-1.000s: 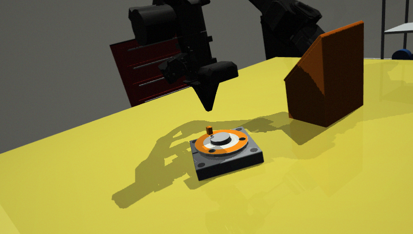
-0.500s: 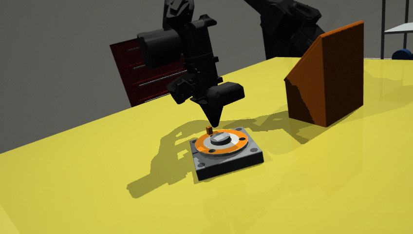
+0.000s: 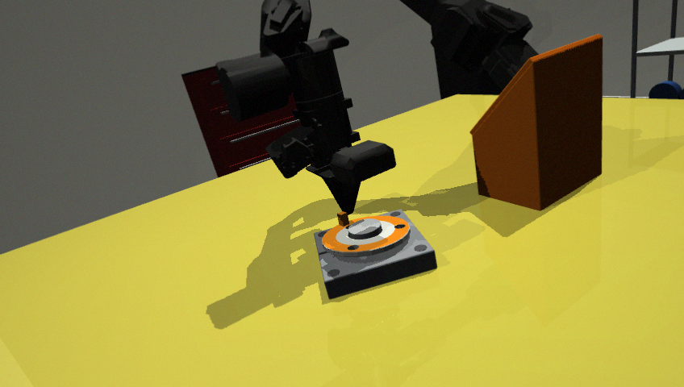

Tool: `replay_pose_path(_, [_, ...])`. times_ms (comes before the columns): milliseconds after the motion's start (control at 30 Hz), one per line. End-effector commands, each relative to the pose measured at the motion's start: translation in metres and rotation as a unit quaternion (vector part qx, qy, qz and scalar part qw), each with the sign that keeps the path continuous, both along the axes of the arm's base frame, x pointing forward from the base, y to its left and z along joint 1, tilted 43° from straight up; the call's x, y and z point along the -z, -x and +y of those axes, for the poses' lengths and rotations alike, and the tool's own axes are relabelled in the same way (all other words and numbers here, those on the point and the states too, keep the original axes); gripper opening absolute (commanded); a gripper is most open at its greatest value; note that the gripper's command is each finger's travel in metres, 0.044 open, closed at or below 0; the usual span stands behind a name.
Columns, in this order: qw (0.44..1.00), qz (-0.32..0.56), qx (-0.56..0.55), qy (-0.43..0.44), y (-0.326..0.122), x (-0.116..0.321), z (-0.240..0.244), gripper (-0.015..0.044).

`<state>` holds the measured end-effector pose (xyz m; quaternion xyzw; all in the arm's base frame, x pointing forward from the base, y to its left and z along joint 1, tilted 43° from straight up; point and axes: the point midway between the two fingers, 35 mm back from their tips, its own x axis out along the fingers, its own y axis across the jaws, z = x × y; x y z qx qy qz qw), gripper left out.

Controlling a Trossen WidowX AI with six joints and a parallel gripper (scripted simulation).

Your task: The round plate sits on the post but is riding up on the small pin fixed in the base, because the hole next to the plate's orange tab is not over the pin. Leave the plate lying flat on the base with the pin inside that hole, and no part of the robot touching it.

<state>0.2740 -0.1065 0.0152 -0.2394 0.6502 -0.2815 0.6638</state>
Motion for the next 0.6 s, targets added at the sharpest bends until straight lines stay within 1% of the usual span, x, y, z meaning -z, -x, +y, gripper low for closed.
replay_pose_path(0, [1.0,-0.008,-0.001,-0.001,-0.0081,-0.0002,0.0003,0.0])
replay_pose_path(567, [1.0,-0.008,-0.001,-0.001,-0.0156,-0.0005,0.0001,0.0])
